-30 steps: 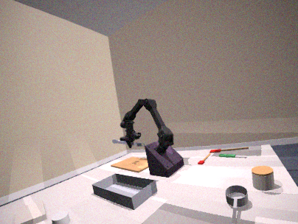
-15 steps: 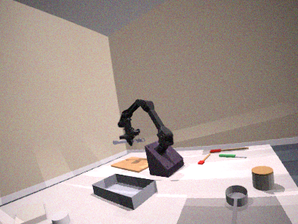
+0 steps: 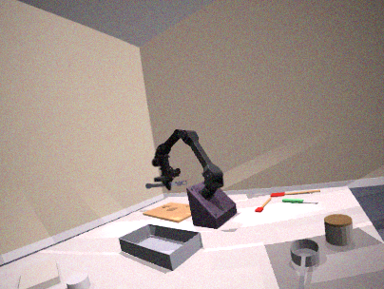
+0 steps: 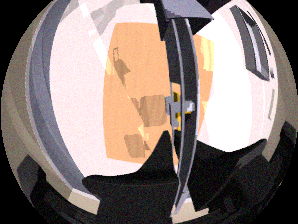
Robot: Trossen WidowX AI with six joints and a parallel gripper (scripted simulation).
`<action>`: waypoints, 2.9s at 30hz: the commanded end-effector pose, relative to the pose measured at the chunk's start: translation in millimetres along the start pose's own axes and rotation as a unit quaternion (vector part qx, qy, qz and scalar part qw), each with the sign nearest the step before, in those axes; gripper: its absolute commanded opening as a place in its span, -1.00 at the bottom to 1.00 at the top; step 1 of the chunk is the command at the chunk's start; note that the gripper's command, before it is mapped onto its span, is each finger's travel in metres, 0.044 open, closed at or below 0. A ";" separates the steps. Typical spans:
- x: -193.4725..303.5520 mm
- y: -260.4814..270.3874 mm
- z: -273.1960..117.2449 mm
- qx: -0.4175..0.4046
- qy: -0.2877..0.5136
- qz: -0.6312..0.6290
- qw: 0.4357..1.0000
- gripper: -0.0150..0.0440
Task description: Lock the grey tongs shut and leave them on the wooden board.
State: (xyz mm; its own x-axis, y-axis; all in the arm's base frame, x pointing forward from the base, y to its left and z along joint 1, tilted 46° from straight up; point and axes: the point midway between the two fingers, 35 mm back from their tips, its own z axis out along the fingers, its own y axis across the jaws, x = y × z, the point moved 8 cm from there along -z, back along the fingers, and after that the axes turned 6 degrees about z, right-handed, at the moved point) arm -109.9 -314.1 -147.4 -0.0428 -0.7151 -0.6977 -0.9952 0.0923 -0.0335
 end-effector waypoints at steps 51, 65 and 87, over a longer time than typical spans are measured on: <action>0.3 1.3 87.0 -0.003 0.002 0.002 1.000 -1.00; -1.9 0.1 98.9 0.000 -0.001 0.004 1.000 -0.73; -1.9 0.1 98.9 0.000 -0.001 0.004 1.000 1.00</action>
State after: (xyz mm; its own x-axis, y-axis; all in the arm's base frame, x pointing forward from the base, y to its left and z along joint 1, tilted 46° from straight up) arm -101.2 -244.0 -216.9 -0.0505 -0.7123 -0.7001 -0.9948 0.0980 -0.0279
